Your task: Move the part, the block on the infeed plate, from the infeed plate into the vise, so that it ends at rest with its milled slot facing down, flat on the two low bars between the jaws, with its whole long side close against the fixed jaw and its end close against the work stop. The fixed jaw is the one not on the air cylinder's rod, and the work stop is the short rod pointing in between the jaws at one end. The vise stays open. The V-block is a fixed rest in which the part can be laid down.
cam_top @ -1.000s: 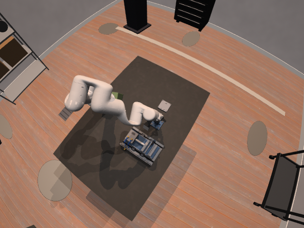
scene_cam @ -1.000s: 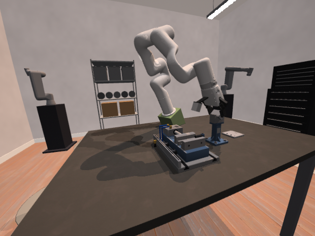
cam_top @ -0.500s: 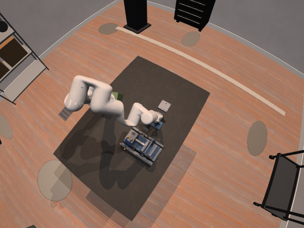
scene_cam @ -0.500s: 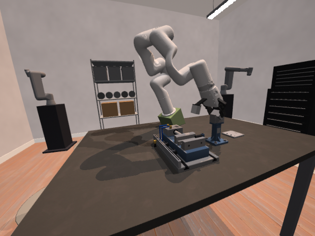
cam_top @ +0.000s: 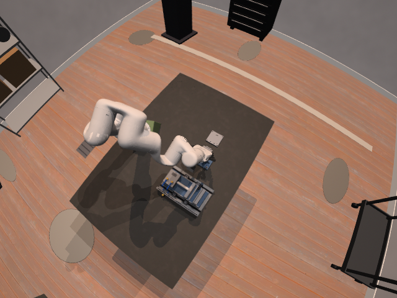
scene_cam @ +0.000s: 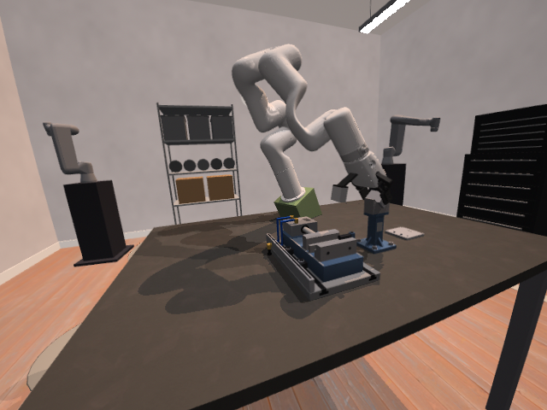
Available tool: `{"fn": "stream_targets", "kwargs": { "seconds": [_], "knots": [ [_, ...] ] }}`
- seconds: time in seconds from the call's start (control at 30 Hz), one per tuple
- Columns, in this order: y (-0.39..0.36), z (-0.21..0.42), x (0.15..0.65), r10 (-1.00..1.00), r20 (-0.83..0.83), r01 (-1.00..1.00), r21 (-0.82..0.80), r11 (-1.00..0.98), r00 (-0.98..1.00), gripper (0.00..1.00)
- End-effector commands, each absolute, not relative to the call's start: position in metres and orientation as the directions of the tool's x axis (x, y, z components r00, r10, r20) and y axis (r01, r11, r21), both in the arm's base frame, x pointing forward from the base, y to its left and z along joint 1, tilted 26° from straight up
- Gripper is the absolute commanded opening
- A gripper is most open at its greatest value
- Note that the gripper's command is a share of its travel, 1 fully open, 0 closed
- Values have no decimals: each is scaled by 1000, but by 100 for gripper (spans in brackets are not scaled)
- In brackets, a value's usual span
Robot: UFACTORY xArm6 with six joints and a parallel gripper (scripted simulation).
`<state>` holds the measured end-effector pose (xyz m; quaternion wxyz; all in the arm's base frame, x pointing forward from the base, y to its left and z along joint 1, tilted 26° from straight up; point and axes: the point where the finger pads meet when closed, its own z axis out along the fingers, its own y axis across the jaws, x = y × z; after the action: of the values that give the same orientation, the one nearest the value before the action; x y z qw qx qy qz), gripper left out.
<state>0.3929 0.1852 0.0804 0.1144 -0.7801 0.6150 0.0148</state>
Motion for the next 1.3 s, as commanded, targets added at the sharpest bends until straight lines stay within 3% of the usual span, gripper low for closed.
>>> {"fn": "stream_targets", "kwargs": {
  "seconds": [0.0, 1.27],
  "knots": [
    [186, 82, 394, -950, -189, -962, -163, -218, 248, 89],
    [184, 81, 394, -912, -318, -962, -163, -218, 261, 89]
  ]
}}
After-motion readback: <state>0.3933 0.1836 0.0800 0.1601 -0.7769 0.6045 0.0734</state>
